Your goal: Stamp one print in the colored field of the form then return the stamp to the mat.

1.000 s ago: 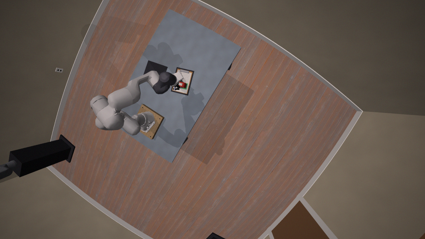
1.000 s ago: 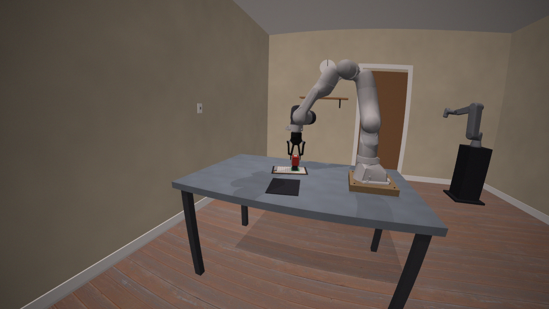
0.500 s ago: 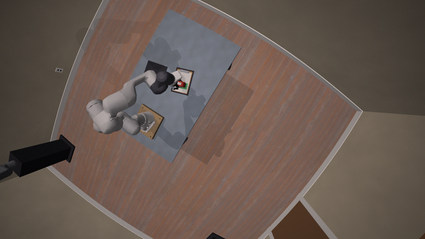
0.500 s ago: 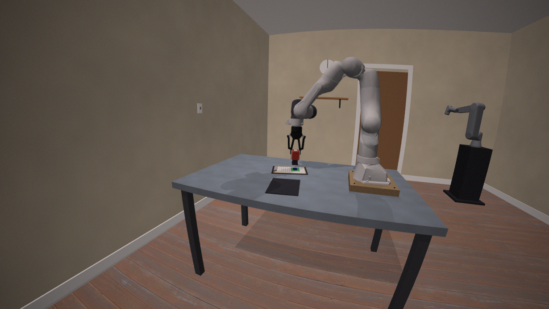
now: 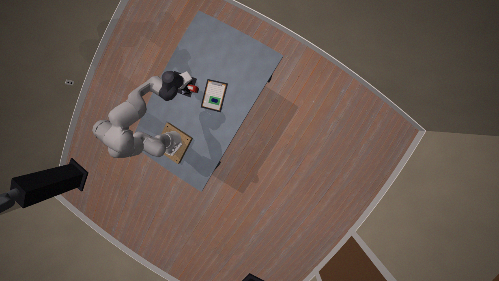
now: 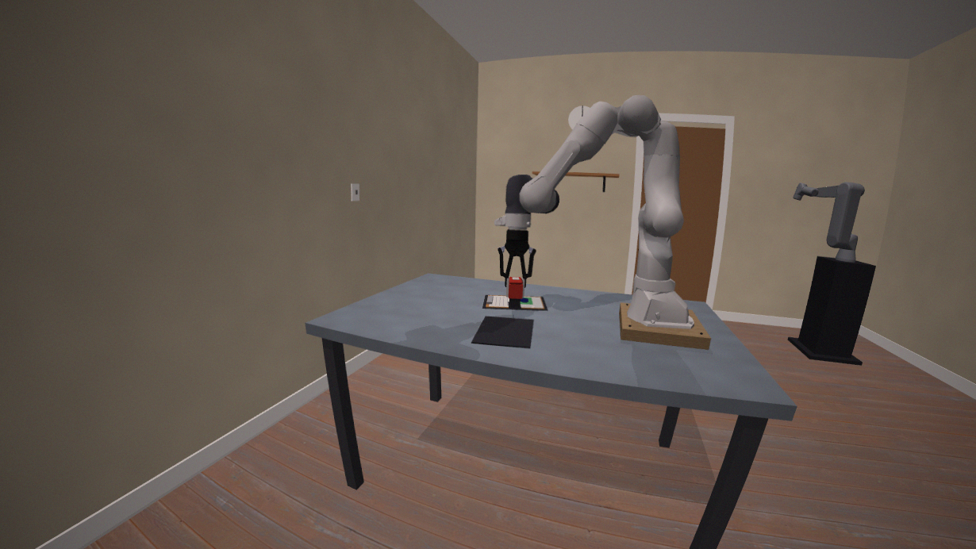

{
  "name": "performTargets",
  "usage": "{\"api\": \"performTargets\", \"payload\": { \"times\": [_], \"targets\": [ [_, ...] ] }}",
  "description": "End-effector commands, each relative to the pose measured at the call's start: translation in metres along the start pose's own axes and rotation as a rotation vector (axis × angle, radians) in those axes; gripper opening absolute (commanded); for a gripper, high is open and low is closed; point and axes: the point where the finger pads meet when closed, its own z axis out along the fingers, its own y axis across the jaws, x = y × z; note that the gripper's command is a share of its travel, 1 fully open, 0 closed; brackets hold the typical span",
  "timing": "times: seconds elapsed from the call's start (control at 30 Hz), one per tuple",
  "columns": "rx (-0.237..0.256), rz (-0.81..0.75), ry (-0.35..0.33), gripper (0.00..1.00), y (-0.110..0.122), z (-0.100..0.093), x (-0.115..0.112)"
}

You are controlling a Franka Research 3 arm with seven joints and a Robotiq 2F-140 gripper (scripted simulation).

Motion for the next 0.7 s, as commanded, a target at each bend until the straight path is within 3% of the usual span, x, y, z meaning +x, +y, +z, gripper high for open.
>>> {"api": "performTargets", "payload": {
  "times": [0.0, 0.07, 0.13, 0.17, 0.67],
  "targets": [
    [0.003, 0.273, 0.059, 0.18, -0.014, 0.003, -0.068],
    [0.003, 0.268, 0.056, 0.18, -0.021, 0.005, -0.109],
    [0.003, 0.259, 0.054, 0.18, -0.021, 0.005, -0.109],
    [0.004, 0.261, 0.053, 0.18, -0.030, 0.005, -0.146],
    [0.004, 0.314, 0.068, 0.18, -0.041, 0.005, -0.150]
  ]
}}
